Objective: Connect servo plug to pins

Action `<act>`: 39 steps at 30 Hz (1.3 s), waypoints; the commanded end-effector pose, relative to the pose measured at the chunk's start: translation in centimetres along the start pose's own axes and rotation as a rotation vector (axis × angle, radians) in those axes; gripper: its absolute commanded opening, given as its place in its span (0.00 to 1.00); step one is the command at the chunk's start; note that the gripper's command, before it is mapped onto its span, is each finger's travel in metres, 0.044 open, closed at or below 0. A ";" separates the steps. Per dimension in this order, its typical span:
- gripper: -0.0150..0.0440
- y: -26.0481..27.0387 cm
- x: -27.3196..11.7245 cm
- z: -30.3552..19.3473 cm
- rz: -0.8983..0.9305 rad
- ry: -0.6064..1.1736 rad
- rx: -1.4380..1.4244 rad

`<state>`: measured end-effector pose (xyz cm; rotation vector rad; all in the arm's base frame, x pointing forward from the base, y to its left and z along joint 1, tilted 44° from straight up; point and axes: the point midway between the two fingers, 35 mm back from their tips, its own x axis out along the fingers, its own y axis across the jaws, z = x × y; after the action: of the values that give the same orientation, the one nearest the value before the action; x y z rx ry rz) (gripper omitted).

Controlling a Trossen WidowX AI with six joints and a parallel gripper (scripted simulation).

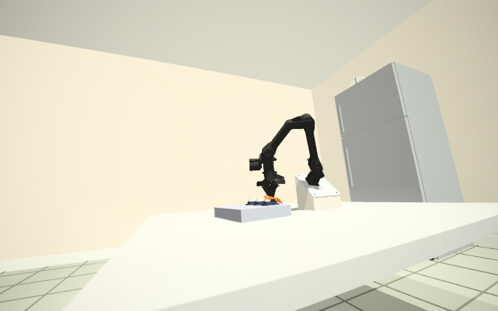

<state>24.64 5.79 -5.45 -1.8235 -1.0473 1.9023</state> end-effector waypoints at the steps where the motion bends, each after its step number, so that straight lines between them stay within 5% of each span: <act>1: 0.25 -0.1 -0.1 -0.6 -0.004 0.010 -0.004; 12: 0.25 0.0 -0.1 -1.1 -0.005 0.010 -0.004; 21: 0.65 0.1 -0.3 -0.5 -0.004 0.010 -0.003; 29: 1.00 0.2 -6.1 -0.4 -0.002 0.010 -0.003; 39: 1.00 0.2 -6.1 -0.4 -0.002 0.010 -0.003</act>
<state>25.98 1.83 -1.09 -1.8276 -1.0441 1.8849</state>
